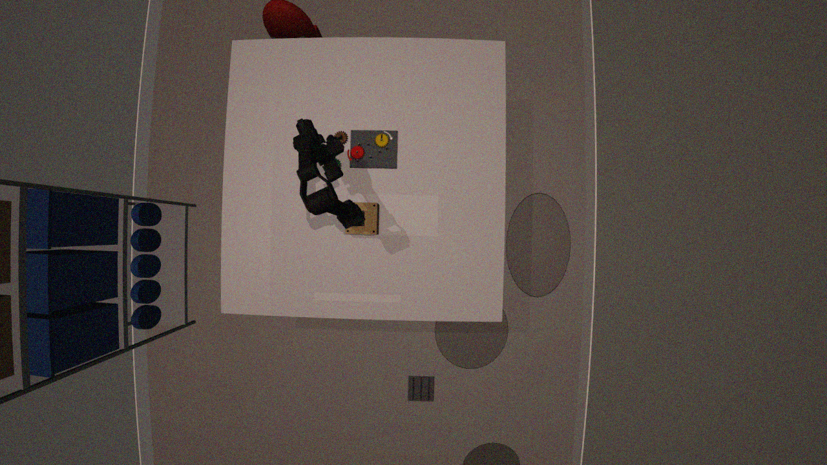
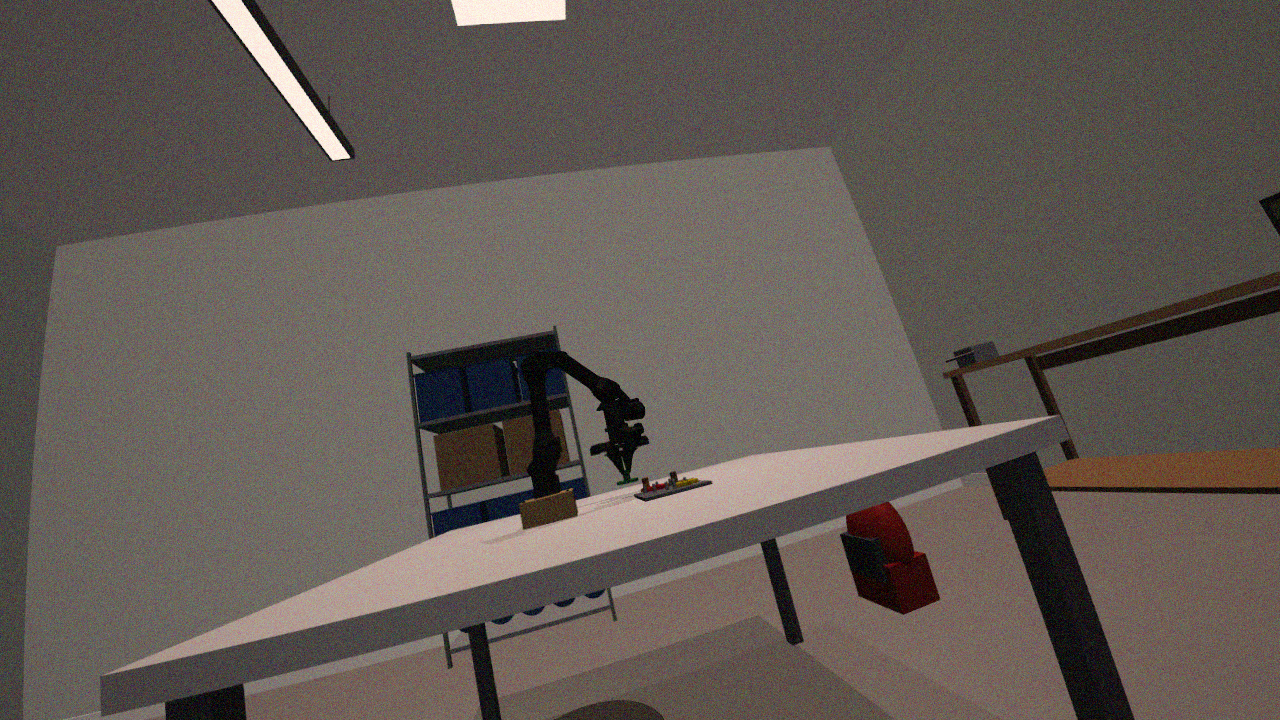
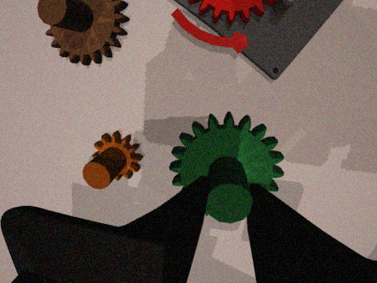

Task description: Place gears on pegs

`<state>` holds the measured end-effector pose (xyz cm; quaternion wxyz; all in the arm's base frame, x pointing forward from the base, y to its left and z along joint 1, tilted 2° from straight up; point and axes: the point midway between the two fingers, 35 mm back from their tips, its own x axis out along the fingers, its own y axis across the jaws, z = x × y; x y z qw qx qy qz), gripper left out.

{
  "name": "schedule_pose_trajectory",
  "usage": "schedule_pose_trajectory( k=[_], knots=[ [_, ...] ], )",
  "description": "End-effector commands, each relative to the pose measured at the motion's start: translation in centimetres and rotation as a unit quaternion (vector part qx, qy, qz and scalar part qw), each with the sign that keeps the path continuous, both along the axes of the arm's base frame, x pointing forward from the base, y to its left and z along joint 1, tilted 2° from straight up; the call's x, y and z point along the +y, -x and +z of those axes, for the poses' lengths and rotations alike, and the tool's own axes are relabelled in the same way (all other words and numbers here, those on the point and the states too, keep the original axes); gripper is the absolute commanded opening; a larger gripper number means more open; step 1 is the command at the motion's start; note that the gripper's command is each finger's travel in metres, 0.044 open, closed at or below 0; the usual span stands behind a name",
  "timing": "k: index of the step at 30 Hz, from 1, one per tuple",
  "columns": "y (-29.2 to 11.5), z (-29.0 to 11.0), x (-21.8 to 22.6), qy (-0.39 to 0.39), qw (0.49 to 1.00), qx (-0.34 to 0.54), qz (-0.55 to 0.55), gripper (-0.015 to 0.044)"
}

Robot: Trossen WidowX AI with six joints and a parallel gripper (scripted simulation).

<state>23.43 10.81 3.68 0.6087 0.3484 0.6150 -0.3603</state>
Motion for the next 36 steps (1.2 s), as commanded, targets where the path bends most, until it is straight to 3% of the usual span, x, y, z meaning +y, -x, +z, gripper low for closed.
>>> schedule_pose_trajectory(
  k=[1,36],
  knots=[
    [-0.3,1.3,0.2,-0.004,1.0,-0.006,-0.001,0.0],
    [1.1,10.4,-0.4,-0.004,1.0,-0.006,-0.001,0.0]
  ],
)
